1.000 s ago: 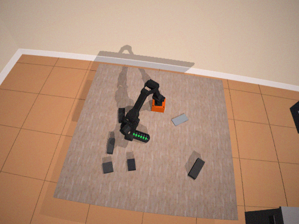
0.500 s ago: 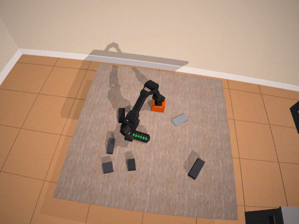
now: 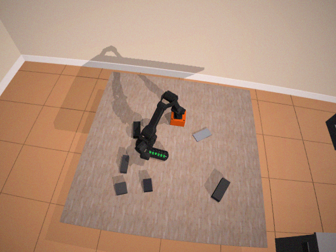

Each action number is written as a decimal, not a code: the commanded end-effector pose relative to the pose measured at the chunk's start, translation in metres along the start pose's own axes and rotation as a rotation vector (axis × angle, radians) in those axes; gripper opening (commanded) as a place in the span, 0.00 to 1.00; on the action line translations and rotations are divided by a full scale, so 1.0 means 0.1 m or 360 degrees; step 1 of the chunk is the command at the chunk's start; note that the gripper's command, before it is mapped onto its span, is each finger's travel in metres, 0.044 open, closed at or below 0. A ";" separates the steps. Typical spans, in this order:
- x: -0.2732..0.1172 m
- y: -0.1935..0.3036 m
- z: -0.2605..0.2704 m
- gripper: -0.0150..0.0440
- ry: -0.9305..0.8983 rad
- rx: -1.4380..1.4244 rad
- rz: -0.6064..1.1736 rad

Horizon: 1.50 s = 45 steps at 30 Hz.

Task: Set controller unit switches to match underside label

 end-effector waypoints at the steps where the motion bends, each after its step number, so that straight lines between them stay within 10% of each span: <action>1: 0.02 0.02 -0.01 0.83 0.0006 -0.0010 0.0015; 9: 0.00 0.00 0.00 1.00 0.0001 0.0000 0.0000; 45: -0.65 0.59 0.05 1.00 -0.0003 -0.0005 0.0007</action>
Point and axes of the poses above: the point midway between the two fingers, 35 mm back from their tips, its own x axis out along the fingers, its own z axis across the jaws, y = z × x, the point moved 4 cm from there along -x, back along the fingers, and after that the axes turned 3 degrees about -x, right-handed, at the moved point
